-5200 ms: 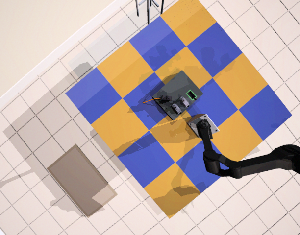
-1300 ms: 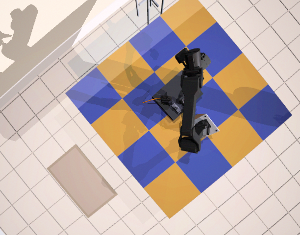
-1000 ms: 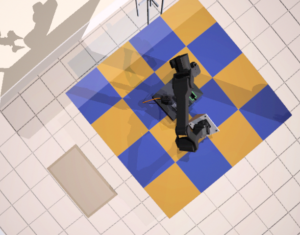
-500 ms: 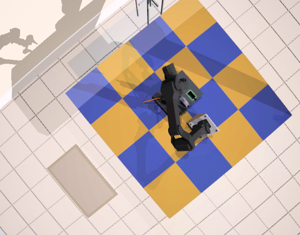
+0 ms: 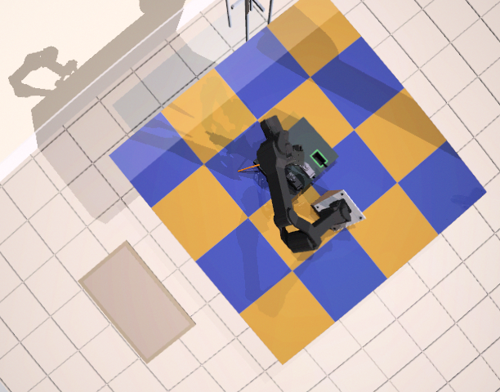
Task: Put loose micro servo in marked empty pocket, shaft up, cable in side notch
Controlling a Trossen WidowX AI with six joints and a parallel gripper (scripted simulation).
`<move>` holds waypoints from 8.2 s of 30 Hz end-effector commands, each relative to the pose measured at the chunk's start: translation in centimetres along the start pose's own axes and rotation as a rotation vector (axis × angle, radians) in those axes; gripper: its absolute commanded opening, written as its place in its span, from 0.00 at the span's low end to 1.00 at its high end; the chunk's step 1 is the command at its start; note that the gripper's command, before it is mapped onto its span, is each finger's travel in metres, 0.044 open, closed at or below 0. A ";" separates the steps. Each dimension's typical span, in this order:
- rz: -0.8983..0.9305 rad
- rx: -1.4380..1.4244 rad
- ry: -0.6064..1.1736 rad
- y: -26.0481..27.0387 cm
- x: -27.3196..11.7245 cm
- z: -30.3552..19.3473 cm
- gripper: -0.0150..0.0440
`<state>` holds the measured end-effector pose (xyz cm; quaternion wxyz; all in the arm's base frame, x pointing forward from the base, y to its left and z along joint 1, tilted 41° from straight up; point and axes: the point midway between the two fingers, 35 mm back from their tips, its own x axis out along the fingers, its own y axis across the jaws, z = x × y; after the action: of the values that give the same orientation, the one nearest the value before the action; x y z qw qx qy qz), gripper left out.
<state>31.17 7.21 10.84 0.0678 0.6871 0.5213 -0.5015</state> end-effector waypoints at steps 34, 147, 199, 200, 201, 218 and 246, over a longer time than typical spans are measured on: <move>-0.012 0.007 0.001 -0.3 4.4 0.0 0.47; -0.009 -1.504 -0.004 11.2 1.4 13.7 0.25; -0.018 -2.389 0.001 5.2 1.3 20.4 0.25; -0.018 -2.389 0.001 4.9 1.3 20.7 0.25; -0.019 -2.390 0.001 4.5 1.3 21.1 0.25; -0.019 -2.395 0.002 3.9 2.9 21.8 0.25; -0.018 -2.395 0.003 3.9 4.5 21.8 0.25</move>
<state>20.52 -5.29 -4.73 0.6607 0.1805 0.6623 0.3037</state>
